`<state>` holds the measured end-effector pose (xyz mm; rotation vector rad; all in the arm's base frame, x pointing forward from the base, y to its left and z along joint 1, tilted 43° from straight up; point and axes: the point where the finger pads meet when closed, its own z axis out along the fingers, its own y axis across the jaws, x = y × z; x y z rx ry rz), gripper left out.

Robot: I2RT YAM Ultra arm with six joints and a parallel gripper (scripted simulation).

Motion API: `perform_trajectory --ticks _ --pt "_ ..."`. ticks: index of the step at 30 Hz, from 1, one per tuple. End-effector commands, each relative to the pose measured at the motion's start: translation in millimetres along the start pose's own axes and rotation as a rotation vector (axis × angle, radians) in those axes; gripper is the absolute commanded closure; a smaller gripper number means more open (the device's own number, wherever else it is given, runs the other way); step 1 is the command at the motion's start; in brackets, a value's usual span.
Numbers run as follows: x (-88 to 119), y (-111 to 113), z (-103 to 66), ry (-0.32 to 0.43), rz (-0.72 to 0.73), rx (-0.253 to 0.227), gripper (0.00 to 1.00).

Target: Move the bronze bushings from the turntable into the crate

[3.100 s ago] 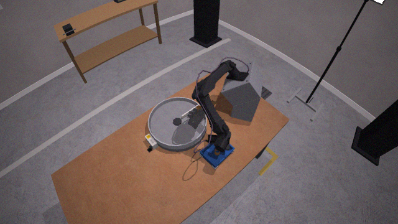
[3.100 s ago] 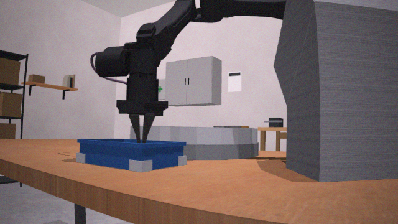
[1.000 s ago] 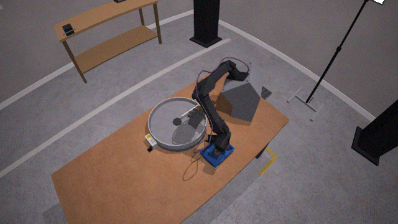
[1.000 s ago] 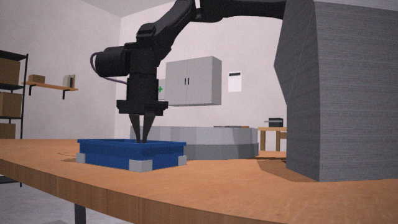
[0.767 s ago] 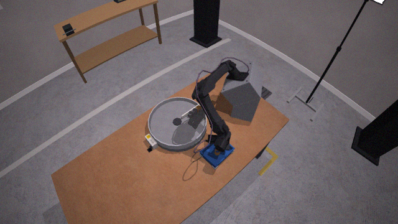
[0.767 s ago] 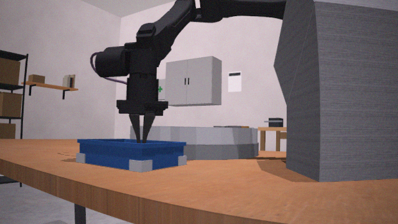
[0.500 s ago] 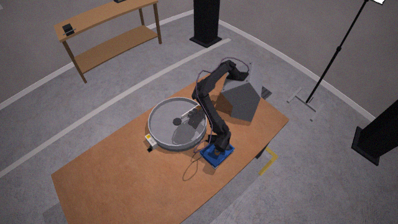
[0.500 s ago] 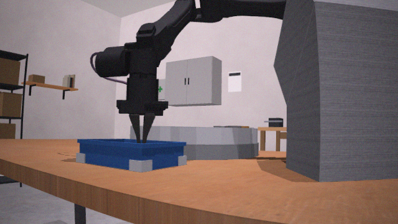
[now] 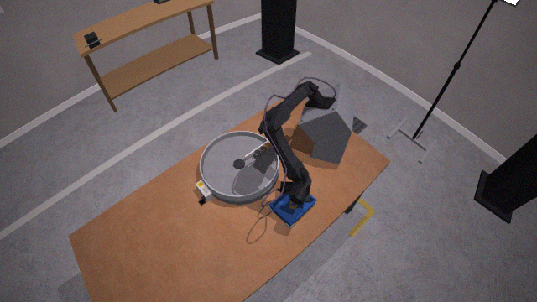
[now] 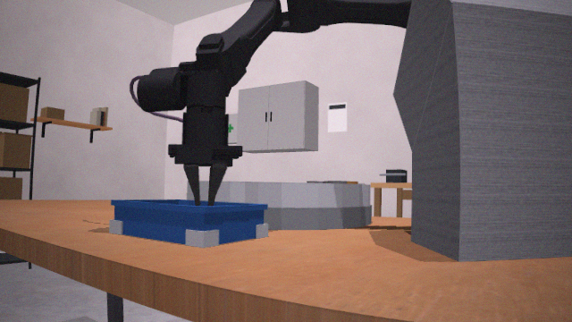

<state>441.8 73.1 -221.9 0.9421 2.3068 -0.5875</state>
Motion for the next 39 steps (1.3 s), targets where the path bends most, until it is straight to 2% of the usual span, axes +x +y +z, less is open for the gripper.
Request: perform_trajectory --ticks 1,28,31,36,38,39 --pt "-17.4 25.0 -22.3 -0.028 0.019 -0.060 0.86" --pt "-16.8 23.3 -24.4 -0.026 0.025 -0.054 0.86" --pt "-6.9 8.0 -25.1 -0.017 -0.002 -0.023 0.86" --pt "-6.8 7.1 -42.6 -0.018 -0.002 -0.023 0.86" --pt "-6.8 7.1 -42.6 -0.018 -0.002 -0.023 0.86" --pt "-14.6 19.3 -51.4 -0.026 0.022 -0.048 0.86"
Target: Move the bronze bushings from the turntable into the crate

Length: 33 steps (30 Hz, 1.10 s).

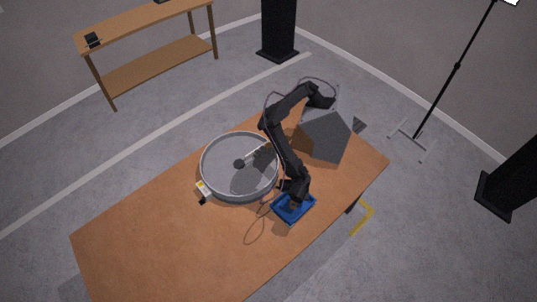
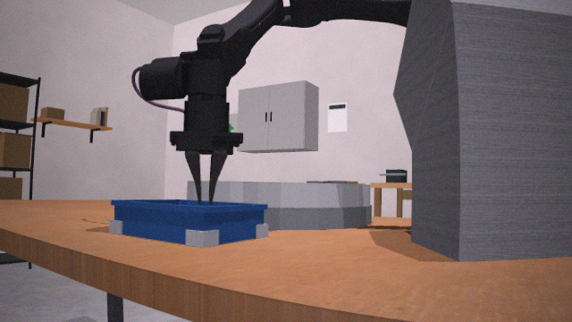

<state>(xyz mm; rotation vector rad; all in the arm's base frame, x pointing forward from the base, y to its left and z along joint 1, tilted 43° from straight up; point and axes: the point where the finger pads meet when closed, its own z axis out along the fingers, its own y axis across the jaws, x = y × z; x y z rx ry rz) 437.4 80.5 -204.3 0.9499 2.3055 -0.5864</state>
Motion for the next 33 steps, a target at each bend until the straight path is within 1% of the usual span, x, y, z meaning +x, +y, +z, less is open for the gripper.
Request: perform_trajectory --ticks 1,4,6,8,10,13,19,33 --pt "-2.4 10.1 -33.9 -0.022 -0.003 -0.029 0.86" --pt "-1.1 7.6 -48.3 -0.021 -0.007 -0.025 0.86" --pt "-5.2 14.5 -61.1 -0.025 0.007 -0.041 0.86" --pt "-2.1 9.0 -68.1 -0.022 -0.003 -0.030 0.86" --pt "-4.4 13.0 -77.2 -0.024 0.006 -0.039 0.86" --pt "-3.5 11.5 -84.2 -0.023 0.003 -0.037 0.86" --pt "-3.3 11.0 -87.8 -0.023 0.003 -0.036 0.86" --pt "-3.3 10.9 -88.0 -0.023 0.003 -0.036 0.86"
